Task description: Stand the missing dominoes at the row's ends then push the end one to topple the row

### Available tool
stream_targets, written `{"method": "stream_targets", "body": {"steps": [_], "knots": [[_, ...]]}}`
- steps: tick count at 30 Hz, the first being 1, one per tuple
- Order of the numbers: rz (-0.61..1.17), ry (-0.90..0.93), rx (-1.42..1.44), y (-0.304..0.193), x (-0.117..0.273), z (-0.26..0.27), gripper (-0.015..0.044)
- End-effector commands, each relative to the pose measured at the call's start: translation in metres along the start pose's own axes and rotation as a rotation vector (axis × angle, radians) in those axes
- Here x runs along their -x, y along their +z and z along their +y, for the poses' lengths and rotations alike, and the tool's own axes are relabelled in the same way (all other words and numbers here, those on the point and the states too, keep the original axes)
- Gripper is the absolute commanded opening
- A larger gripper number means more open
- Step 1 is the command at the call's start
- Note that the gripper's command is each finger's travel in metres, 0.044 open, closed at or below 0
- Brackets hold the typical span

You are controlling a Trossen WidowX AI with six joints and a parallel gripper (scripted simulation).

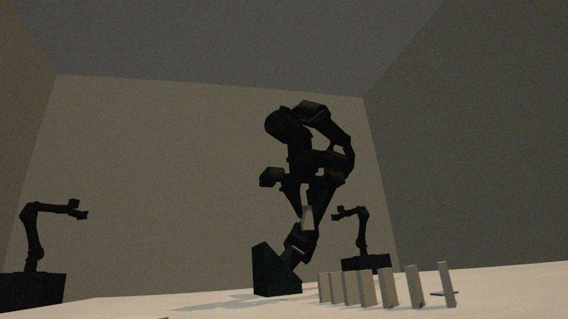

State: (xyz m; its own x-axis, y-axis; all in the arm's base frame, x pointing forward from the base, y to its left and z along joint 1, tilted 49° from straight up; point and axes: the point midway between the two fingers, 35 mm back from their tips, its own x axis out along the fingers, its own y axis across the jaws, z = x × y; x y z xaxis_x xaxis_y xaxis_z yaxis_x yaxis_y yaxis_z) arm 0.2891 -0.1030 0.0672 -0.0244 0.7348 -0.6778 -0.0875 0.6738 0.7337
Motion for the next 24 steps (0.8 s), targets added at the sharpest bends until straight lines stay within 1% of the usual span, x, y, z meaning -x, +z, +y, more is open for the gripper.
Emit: {"method": "stream_targets", "body": {"steps": [1,4,24], "knots": [[-0.001,0.013,0.037,-0.003,-0.002,0.004,0.0107],[-0.001,0.012,0.037,-0.001,-0.009,0.003,0.0107],[-0.004,0.010,0.037,0.003,-0.103,0.003,0.0107]]}}
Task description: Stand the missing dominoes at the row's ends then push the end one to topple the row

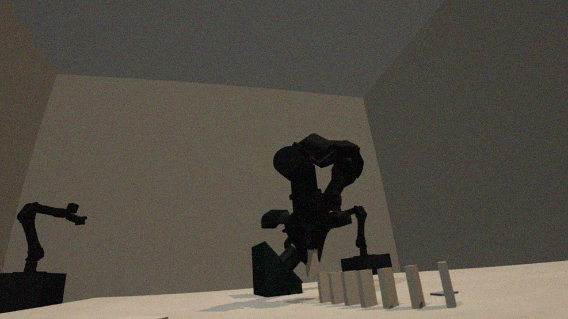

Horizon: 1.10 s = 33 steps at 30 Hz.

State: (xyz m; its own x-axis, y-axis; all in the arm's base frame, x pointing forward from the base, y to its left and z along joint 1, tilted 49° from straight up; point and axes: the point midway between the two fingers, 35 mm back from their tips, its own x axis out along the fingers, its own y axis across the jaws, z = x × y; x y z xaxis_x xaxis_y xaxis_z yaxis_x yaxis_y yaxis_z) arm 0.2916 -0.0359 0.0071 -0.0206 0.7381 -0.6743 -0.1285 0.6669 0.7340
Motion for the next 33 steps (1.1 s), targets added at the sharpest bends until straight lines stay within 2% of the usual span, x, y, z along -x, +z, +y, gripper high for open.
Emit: {"method": "stream_targets", "body": {"steps": [1,7,18,30,31,33], "knots": [[0.000,0.007,-0.004,-0.003,-0.017,0.002,0.0107],[0.001,0.012,-0.003,-0.007,-0.041,0.005,0.0107],[0.001,0.013,-0.003,-0.007,-0.041,0.005,0.0107],[0.001,0.013,-0.003,-0.007,-0.041,0.005,0.0422],[0.001,0.013,-0.003,-0.007,-0.041,0.005,0.0440],[0.001,0.013,-0.003,-0.007,-0.041,0.005,0.0440]]}}
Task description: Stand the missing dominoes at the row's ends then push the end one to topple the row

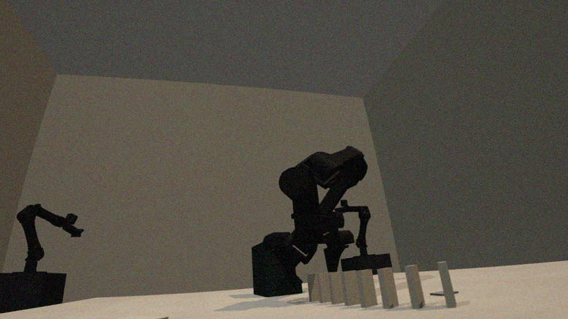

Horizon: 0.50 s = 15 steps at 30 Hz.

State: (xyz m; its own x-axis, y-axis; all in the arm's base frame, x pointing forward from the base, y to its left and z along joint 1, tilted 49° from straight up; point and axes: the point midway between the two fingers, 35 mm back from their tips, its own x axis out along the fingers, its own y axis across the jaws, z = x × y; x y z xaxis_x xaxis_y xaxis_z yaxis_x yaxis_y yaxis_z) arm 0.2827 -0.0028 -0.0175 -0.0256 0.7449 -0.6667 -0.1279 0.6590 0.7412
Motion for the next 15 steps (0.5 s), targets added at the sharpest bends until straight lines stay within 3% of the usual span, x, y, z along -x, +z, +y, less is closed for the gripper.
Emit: {"method": "stream_targets", "body": {"steps": [1,10,15], "knots": [[-0.003,0.001,-0.003,0.001,0.002,0.000,0.0440],[0.001,-0.005,-0.002,0.001,0.120,-0.002,0.0440],[0.002,-0.004,-0.002,0.000,0.129,-0.001,0.0440]]}}
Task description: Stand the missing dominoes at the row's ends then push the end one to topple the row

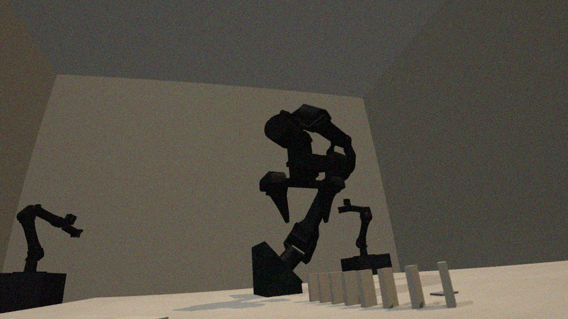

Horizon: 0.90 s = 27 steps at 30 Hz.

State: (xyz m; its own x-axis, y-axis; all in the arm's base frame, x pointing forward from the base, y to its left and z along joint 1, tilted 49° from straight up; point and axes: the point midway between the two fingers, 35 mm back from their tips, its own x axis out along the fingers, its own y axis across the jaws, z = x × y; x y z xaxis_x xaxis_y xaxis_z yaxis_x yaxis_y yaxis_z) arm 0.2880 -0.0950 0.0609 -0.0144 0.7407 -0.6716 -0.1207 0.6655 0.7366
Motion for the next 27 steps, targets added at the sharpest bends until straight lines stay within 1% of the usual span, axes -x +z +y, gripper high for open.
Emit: {"method": "stream_targets", "body": {"steps": [1,3,4,18,20,21,27], "knots": [[0.012,0.004,0.006,-0.002,0.008,0.002,0.0440],[0.012,0.004,-0.053,-0.003,0.006,0.002,0.0387],[0.012,0.004,-0.128,-0.005,0.003,0.002,0.0361],[0.013,-0.001,-1.434,-0.037,-0.048,0.002,0.0000],[0.013,-0.002,-1.553,-0.041,-0.053,0.002,0.0000],[0.013,-0.002,-1.568,-0.041,-0.053,0.003,0.0000],[0.013,-0.002,-1.568,-0.041,-0.053,0.003,0.0000]]}}
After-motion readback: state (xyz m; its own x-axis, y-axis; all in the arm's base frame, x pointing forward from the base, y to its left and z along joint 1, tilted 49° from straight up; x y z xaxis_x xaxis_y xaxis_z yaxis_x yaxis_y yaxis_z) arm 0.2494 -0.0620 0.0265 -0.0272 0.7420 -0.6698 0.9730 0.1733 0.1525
